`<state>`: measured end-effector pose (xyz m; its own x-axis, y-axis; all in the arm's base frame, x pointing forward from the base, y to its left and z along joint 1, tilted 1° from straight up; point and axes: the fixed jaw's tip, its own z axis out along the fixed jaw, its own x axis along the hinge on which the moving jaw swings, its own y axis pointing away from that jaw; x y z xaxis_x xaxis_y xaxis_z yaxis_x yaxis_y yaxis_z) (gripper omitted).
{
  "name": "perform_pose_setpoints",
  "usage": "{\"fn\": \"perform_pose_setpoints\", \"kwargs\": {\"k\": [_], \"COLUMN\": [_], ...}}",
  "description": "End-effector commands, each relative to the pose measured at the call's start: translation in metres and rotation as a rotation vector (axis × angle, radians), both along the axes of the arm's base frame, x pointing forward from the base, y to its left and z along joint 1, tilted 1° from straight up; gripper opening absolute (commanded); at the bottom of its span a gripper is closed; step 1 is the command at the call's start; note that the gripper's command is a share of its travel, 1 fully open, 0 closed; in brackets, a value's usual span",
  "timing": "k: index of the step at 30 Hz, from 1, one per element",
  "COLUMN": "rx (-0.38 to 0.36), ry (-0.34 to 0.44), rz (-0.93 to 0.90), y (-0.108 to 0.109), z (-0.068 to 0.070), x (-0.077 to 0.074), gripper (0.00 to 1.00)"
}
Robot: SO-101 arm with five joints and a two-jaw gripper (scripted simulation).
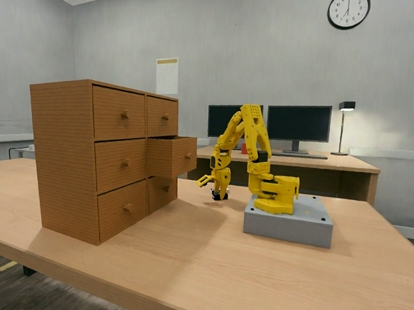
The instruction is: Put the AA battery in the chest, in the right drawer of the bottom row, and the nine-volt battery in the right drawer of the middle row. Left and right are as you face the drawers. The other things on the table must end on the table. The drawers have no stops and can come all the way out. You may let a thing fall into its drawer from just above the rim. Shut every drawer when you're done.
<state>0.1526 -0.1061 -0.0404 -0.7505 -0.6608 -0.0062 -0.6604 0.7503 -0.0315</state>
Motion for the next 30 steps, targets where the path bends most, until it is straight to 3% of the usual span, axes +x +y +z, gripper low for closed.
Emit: {"fn": "perform_pose_setpoints", "kwargs": {"k": [1,30], "rx": [0.013,0.013], "ry": [0.015,0.015], "rz": [0.001,0.001], "y": [0.0029,0.0029], "z": [-0.0032,-0.0032], "x": [-0.0039,-0.0039], "gripper": [0.24,0.07]}}
